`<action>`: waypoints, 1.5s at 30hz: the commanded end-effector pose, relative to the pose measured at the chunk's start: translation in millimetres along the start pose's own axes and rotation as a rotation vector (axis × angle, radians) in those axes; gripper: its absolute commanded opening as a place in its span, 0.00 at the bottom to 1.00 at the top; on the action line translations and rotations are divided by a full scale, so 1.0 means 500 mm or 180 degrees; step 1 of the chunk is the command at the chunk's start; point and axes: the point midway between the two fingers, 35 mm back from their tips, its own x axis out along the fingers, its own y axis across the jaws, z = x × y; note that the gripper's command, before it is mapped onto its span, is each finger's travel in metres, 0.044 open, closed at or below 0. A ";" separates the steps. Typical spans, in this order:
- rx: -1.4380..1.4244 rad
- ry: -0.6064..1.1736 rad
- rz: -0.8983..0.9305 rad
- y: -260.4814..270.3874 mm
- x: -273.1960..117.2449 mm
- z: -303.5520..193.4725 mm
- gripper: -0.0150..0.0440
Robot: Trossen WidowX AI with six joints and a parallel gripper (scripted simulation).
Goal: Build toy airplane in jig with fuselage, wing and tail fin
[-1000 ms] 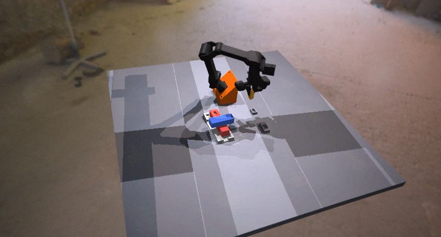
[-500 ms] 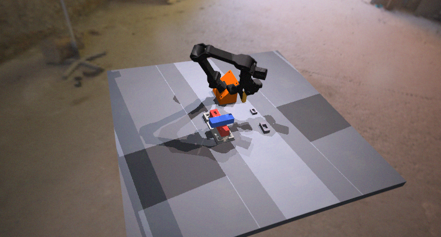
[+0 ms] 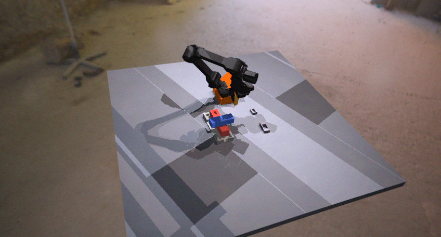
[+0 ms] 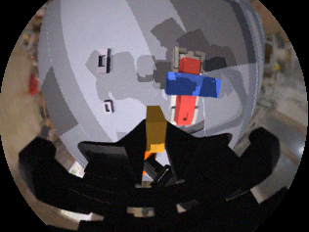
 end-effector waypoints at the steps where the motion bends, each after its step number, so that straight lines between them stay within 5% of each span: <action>1: -0.0012 0.0012 -0.0022 -0.027 0.008 -0.008 0.25; 32: -0.0010 0.0045 -0.0159 -0.190 0.060 -0.079 0.25; 35: -0.0010 0.0045 -0.0159 -0.190 0.061 -0.079 0.37; 45: -0.0010 0.0045 -0.0159 -0.190 0.061 -0.079 0.37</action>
